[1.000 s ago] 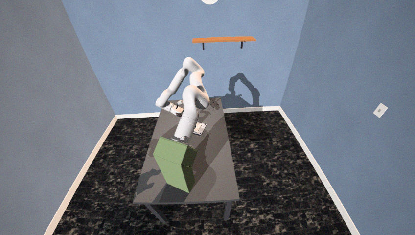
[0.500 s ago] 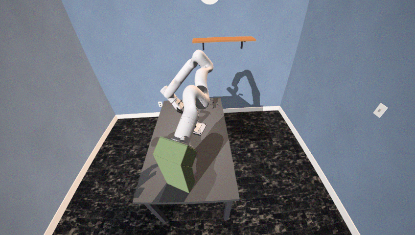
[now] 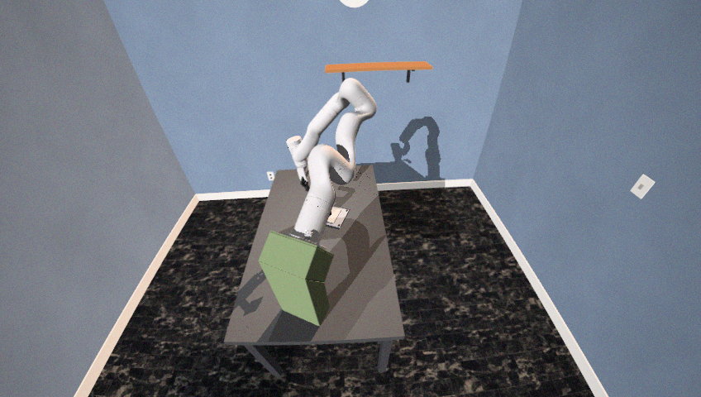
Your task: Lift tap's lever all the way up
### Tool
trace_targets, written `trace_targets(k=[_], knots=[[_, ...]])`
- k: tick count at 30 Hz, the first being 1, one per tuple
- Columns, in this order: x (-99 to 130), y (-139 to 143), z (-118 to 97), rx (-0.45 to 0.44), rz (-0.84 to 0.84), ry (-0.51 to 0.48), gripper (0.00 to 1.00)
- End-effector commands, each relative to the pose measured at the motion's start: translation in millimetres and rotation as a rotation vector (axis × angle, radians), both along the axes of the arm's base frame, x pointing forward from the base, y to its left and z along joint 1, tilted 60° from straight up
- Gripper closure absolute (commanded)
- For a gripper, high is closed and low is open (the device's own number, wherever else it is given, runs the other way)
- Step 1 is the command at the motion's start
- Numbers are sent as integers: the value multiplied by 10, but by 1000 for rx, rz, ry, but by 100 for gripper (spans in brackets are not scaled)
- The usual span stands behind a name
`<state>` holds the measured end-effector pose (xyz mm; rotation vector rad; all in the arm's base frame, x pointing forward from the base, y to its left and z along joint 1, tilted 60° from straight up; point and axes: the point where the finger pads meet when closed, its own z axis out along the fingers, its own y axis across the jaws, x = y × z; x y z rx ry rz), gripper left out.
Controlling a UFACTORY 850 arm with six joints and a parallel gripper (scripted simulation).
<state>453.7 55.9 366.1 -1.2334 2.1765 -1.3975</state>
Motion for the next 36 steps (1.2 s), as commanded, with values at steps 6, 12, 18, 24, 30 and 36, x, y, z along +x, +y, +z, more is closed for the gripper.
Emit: trace_targets(k=[6,12,18,24,30,36], knots=[[279,76,135,133,164,-87,0],[282,77,138,135,166,-88,0],[282,77,138,135,166,-88,100],[282,77,138,135,166,-88,100],[282,77,138,135,166,-88,100],[282,77,138,135,166,-88,100]])
